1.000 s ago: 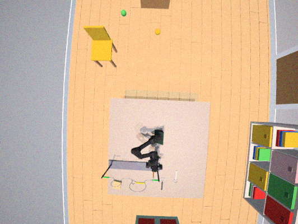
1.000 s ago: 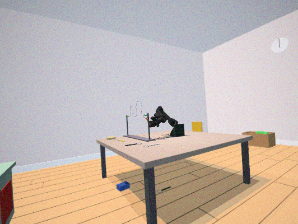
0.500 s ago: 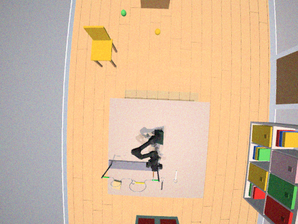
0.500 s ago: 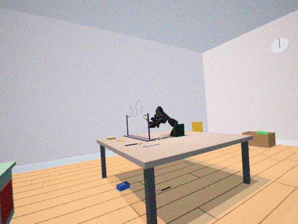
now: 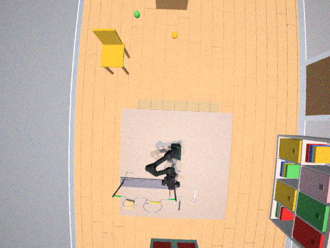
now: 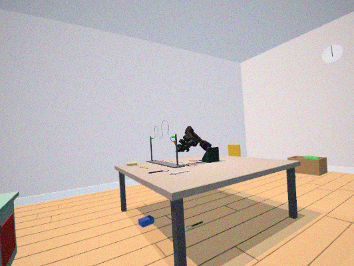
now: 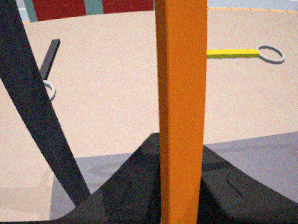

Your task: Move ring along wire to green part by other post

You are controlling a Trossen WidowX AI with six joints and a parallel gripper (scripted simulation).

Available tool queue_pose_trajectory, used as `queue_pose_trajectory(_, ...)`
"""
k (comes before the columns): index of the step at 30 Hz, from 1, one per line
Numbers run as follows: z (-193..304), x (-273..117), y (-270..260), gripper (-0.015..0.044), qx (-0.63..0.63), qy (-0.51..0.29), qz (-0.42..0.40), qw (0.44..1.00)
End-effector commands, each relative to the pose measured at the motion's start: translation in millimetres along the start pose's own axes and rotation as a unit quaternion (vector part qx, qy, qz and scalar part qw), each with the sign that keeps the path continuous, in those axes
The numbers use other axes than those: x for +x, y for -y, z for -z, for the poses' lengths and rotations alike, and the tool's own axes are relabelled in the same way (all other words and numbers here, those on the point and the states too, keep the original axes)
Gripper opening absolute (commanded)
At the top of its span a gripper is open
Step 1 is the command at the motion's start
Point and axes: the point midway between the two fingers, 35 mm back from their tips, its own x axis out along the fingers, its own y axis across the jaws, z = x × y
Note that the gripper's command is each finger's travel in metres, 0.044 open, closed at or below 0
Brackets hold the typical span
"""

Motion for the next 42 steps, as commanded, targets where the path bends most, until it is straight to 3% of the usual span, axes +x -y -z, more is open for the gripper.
queue_pose_trajectory(1, 0, 0, 0, 0.006, 0.0, 0.0, 0.0, 1.0)
queue_pose_trajectory(5, 0, -2, 0, 0.016, 0.0, 0.0, 0.0, 1.0)
queue_pose_trajectory(17, 0, -49, -1, 0.016, -0.003, 0.0, -0.002, 1.0)
queue_pose_trajectory(42, 0, -50, -1, 0.016, -0.003, 0.0, -0.002, 1.0)
